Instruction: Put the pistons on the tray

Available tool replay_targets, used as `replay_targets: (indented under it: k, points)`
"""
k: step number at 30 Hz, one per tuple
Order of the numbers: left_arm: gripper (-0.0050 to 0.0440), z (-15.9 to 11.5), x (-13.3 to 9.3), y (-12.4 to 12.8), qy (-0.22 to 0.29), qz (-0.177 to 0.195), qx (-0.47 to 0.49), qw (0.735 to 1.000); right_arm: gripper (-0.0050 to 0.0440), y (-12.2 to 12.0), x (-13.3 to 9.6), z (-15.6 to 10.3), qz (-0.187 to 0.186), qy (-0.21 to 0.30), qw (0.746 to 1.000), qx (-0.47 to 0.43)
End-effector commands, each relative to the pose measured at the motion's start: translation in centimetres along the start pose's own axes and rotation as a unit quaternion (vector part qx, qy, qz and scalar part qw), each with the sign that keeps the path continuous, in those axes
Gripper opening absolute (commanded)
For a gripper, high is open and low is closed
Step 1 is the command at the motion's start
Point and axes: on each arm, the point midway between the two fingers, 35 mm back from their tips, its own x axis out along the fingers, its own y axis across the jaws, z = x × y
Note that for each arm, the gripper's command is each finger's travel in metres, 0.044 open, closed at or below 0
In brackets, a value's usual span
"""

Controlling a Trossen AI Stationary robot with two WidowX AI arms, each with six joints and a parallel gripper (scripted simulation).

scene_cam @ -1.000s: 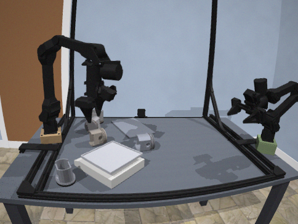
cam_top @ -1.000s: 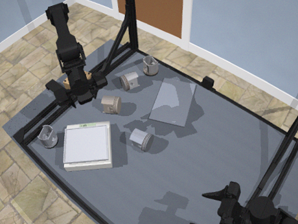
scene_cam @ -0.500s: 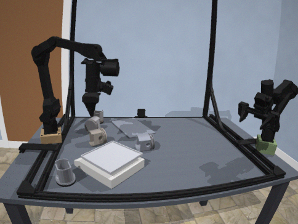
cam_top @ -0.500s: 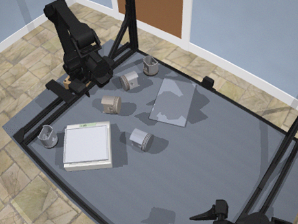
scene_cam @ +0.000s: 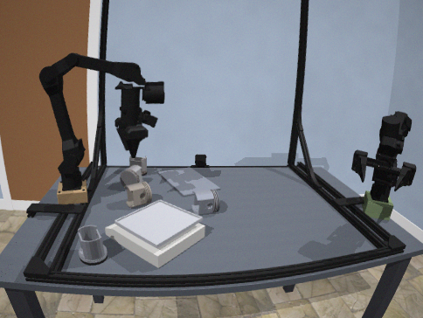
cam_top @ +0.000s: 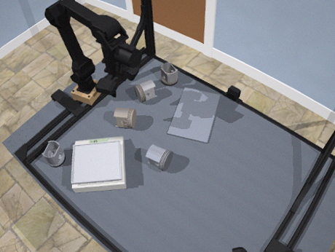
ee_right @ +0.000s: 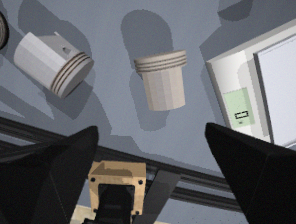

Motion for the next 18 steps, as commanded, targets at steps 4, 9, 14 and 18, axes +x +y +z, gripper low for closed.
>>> replay_targets:
  k: [4,9,14,18]
  points:
    - [0.0440,0.0,0.0,2.4,0.000,0.046,-0.015,0.999,0.0378,2.5,0.1,0.1,0.002,0.002,0.998,-0.066]
    - [0.0440,-0.1,-0.2,4.9,0.000,0.091,-0.031,0.995,0.0378,4.9,0.2,0.6,0.002,0.002,0.991,-0.133]
    - [0.0440,-0.2,-0.6,7.3,0.000,0.131,-0.046,0.990,0.0378,7.4,0.2,1.0,0.002,0.002,0.991,-0.137]
    - [0.0440,-0.4,-1.1,9.3,0.000,0.171,-0.061,0.983,0.0378,9.4,0.2,1.4,0.002,0.002,0.991,-0.137]
